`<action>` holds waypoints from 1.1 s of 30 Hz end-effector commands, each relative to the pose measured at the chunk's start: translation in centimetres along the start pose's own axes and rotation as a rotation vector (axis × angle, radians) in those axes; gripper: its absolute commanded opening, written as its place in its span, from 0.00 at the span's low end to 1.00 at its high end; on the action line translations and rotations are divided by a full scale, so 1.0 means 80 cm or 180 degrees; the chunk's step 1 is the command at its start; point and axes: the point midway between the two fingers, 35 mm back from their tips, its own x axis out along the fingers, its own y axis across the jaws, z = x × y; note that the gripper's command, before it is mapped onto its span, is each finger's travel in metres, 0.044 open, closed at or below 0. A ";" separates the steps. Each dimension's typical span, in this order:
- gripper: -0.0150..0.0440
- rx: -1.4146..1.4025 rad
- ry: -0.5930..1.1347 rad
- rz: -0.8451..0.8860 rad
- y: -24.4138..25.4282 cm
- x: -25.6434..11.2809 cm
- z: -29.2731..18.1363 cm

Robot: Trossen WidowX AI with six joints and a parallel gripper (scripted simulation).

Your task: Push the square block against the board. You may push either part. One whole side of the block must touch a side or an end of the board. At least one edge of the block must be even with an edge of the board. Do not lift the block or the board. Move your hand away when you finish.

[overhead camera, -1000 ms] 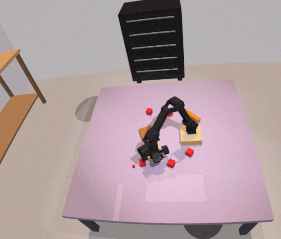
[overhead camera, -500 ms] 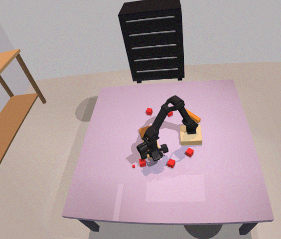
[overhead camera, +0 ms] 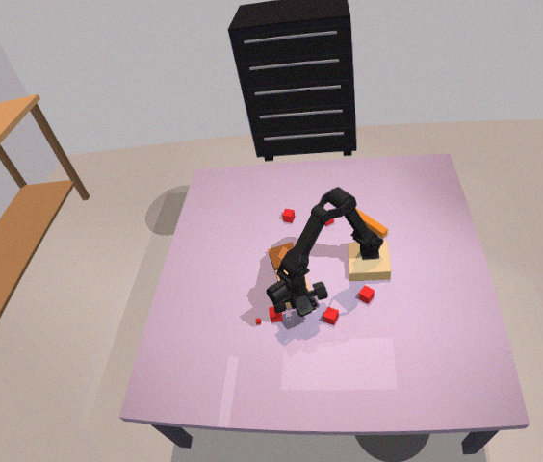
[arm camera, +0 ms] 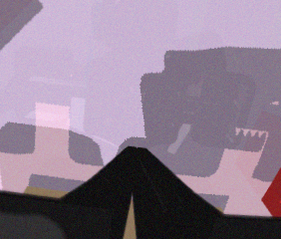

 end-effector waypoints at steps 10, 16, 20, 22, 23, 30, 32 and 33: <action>0.25 0.0009 0.0007 0.0001 -0.004 0.001 0.027; 0.25 0.0009 0.0005 0.0001 -0.004 0.001 0.039; 0.25 0.0004 -0.0001 0.0000 -0.003 -0.034 0.035; 0.25 0.0008 0.0005 0.0001 -0.002 -0.064 0.035; 0.25 0.0009 0.0005 0.0001 -0.002 -0.068 0.035; 0.25 0.0013 0.0008 0.0001 -0.002 -0.068 0.024; 0.25 0.0021 0.0012 0.0001 0.001 -0.068 0.003; 0.25 0.0022 0.0013 0.0001 0.001 -0.068 0.000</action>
